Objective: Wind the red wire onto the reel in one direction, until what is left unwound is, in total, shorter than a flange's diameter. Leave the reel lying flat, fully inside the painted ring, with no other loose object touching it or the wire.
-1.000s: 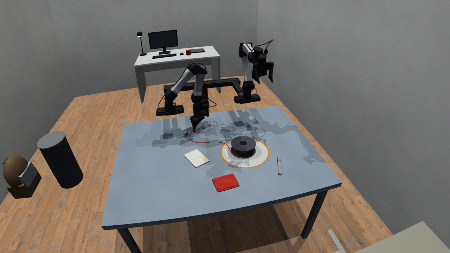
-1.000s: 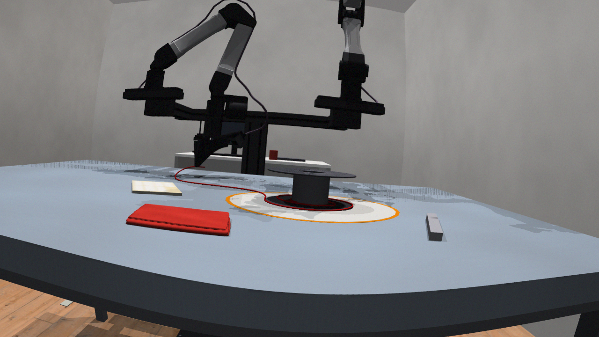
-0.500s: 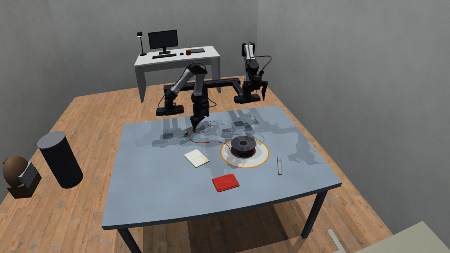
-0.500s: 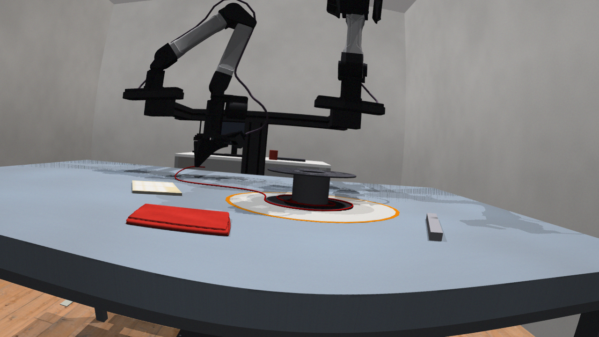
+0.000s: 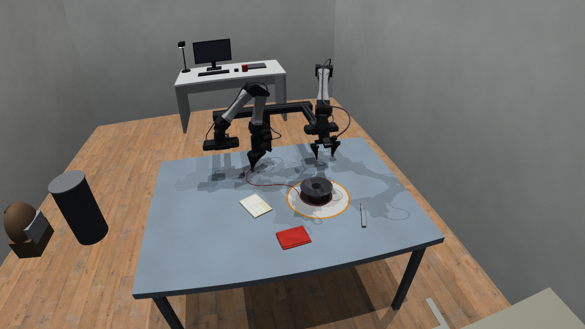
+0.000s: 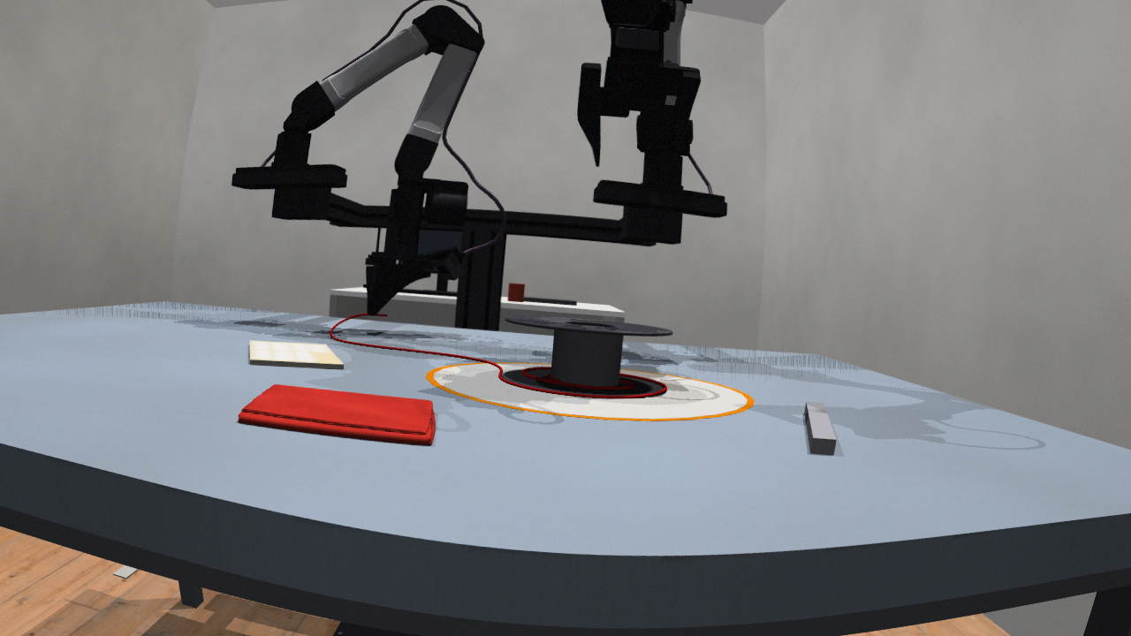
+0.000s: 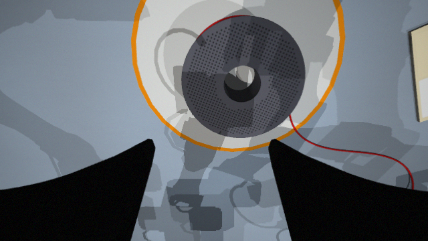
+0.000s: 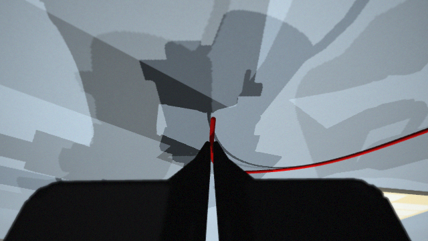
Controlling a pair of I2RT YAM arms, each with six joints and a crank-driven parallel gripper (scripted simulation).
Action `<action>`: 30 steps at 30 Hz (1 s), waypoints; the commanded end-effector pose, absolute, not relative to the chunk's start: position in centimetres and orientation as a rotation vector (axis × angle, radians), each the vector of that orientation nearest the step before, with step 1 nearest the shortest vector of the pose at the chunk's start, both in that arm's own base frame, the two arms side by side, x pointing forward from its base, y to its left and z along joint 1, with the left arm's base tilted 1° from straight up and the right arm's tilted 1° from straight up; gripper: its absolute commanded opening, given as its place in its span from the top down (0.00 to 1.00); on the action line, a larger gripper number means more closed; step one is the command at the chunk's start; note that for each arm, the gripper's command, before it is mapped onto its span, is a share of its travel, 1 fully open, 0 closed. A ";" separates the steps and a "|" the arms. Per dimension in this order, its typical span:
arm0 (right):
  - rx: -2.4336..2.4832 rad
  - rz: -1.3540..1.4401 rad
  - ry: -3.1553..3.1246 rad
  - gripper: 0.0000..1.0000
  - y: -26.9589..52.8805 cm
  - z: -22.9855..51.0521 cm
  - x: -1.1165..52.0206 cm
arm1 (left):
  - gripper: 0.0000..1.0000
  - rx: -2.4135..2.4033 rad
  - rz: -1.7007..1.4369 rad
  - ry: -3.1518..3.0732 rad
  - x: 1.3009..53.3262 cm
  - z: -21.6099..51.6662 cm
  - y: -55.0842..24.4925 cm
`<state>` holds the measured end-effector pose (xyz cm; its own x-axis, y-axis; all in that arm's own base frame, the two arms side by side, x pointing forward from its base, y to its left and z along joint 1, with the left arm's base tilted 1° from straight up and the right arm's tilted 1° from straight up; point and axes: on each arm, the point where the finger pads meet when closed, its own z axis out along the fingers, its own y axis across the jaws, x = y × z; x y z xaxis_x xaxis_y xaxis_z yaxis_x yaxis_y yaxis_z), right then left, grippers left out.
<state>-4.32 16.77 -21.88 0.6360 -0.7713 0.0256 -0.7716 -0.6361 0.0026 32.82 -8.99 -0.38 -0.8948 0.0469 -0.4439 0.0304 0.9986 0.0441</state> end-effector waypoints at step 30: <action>2.839 0.019 -1.337 1.00 17.1 -22.1 -4.6 | 0.07 0.030 0.013 3.132 32.5 -9.6 -13.4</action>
